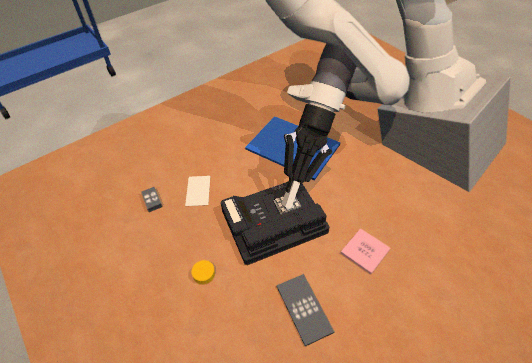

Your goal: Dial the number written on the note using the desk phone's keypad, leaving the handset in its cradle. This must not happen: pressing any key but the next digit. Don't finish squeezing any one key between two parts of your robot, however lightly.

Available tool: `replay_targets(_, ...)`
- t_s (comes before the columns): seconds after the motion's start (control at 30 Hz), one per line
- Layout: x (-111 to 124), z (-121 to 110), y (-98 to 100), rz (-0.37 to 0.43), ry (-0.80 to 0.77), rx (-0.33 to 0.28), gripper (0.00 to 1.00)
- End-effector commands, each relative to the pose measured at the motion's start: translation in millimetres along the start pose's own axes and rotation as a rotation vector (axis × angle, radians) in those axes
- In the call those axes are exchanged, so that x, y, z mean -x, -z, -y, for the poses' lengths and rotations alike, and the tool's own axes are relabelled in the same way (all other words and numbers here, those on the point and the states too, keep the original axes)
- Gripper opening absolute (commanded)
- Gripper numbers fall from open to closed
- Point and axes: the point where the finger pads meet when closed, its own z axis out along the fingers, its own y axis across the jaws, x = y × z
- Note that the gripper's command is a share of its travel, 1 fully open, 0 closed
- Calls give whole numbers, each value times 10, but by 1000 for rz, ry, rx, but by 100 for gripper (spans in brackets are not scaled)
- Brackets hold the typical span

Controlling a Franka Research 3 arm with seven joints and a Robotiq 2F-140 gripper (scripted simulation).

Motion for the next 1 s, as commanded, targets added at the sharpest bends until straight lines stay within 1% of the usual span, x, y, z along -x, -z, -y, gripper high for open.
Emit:
replay_targets(0.0,-5,-5,7,0,-4,4,0)
replay_targets(0.5,-235,87,138,0,-4,4,0)
replay_targets(0.97,-269,79,127,0,-4,4,0)
